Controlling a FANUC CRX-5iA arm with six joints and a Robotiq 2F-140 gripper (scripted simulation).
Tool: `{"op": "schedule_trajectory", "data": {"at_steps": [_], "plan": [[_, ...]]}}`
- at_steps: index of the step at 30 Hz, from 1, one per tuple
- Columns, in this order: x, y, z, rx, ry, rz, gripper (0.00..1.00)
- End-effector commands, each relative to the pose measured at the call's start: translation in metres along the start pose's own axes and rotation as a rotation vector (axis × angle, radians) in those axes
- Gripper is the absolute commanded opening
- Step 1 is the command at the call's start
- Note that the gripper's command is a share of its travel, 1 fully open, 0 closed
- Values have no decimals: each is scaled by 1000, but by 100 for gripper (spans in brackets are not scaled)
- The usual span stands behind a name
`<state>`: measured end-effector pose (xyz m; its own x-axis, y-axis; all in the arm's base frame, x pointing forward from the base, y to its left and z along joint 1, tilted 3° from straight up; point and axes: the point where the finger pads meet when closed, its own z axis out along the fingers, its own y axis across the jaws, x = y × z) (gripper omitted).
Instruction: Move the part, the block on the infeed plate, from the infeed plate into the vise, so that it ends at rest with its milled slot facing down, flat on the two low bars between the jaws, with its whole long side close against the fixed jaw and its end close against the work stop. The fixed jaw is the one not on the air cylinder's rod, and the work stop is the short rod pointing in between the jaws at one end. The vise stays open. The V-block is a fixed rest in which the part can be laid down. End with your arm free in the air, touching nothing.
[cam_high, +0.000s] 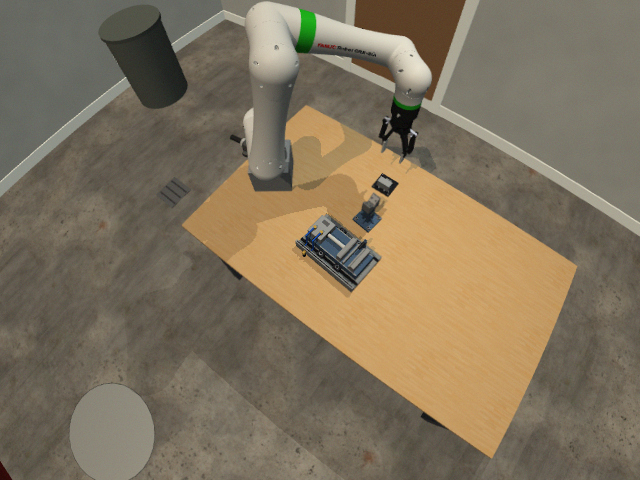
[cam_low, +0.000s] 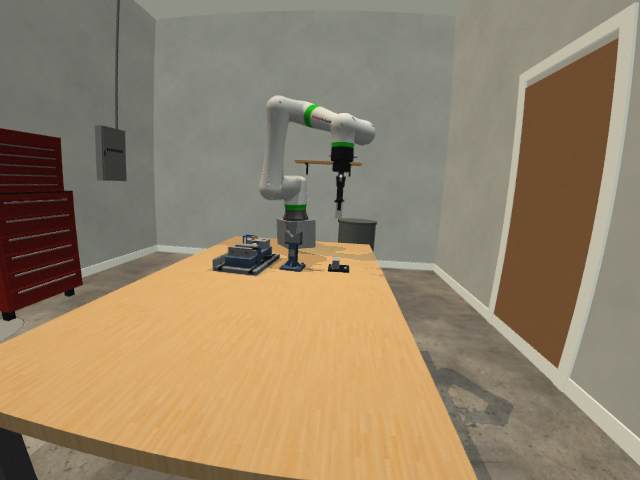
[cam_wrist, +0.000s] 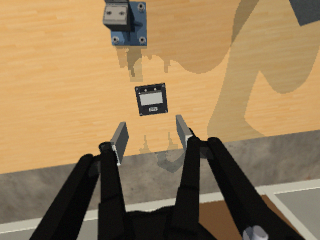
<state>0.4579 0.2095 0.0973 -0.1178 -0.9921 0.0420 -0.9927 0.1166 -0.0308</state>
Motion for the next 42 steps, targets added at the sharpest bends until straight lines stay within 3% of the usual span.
{"op": "schedule_trajectory", "data": {"at_steps": [1,21,42], "plan": [[0,0,3,0,0,0,51],[0,0,27,0,0,0,51],[0,0,71,0,0,0,51]]}}
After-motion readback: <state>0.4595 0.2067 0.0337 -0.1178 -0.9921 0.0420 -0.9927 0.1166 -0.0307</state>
